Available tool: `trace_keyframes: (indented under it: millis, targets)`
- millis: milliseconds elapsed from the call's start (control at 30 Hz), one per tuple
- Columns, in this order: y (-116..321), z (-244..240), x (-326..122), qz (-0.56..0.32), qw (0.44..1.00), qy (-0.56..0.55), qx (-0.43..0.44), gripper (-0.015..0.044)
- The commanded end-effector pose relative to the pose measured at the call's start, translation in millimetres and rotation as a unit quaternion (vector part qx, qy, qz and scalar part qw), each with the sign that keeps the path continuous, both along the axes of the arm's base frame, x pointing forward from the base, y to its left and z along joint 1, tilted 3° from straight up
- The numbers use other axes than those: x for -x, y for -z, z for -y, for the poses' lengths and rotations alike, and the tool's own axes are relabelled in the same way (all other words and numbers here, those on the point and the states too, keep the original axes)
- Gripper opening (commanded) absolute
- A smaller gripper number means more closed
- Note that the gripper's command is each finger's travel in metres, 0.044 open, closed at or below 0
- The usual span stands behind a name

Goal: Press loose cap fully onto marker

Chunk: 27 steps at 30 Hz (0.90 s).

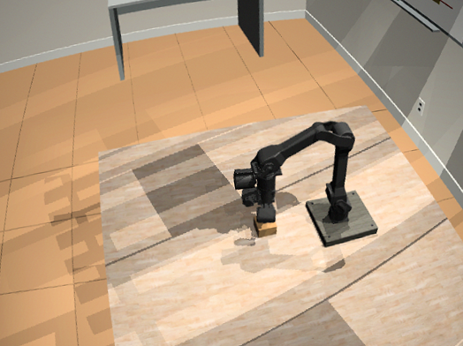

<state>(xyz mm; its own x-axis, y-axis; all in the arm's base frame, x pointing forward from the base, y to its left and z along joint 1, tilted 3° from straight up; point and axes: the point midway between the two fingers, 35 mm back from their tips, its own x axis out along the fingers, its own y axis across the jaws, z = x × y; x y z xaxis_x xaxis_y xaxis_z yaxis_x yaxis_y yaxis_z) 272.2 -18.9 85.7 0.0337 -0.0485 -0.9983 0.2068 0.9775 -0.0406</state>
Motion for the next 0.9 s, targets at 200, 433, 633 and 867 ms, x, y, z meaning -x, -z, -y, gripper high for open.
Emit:
trace_keyframes:
  millis: [200,433,633,867]
  targets:
    - [0,0,0,0.000,1.000,0.000,0.000,0.0210]
    - [0,0,0,0.000,1.000,0.000,0.000,0.0394]
    - [-8,0,-1,0.000,1.000,0.000,0.000,0.0440]
    - [-75,-4,2,0.000,1.000,0.000,0.000,0.0440]
